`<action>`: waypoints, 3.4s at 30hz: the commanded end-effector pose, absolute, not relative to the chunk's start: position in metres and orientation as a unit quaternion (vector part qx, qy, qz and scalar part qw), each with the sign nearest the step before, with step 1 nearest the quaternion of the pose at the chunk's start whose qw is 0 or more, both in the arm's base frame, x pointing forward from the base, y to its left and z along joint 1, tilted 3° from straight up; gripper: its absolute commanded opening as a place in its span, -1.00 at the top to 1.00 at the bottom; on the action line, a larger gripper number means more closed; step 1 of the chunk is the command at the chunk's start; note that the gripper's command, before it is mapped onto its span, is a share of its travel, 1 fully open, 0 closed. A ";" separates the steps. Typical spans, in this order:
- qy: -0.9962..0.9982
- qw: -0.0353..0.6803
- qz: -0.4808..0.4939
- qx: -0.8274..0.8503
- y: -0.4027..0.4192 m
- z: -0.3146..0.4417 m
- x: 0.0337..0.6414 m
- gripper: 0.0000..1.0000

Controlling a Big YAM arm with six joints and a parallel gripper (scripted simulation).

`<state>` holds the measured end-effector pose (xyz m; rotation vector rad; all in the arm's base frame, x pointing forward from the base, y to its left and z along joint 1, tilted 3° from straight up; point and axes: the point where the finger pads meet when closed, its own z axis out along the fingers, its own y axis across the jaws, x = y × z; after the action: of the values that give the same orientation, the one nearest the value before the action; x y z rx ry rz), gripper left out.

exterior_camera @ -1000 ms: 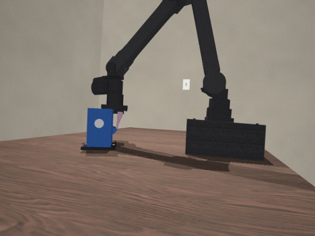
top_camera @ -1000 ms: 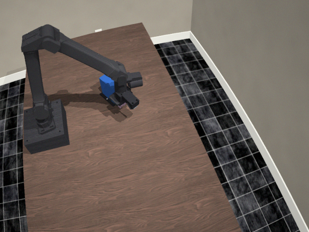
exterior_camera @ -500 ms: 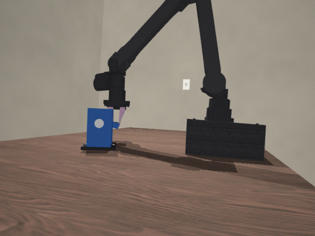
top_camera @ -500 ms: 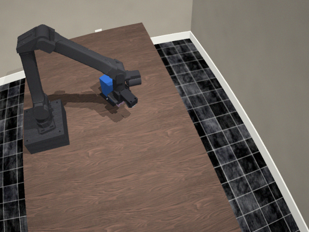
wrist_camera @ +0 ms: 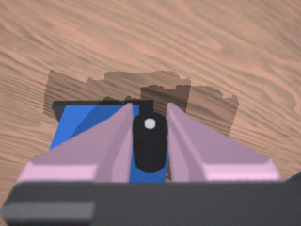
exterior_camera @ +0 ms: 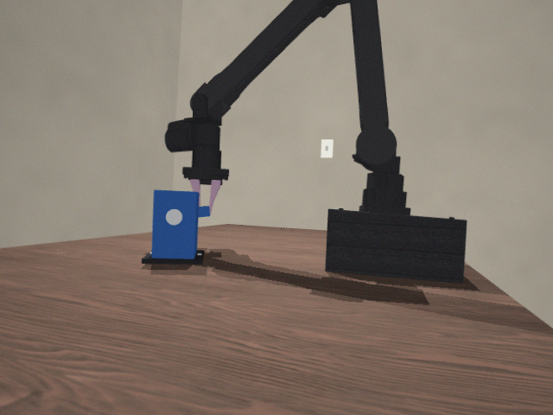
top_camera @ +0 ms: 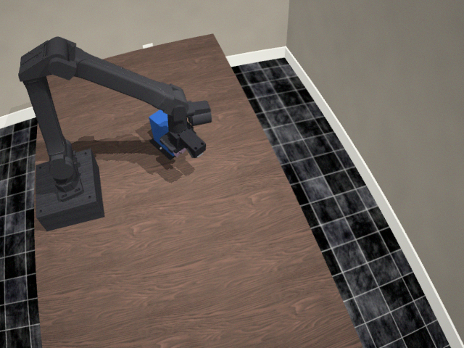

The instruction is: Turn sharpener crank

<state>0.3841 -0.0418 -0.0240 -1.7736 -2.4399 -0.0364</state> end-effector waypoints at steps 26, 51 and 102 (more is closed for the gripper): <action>-0.809 0.034 -0.028 -0.586 -0.031 0.032 0.432 0.70; -0.809 0.048 -0.021 -0.586 -0.020 0.023 0.461 0.70; -0.809 0.036 -0.027 -0.586 -0.020 0.043 0.468 -0.02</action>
<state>0.4414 -0.0220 0.0145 -1.7747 -2.4425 -0.0378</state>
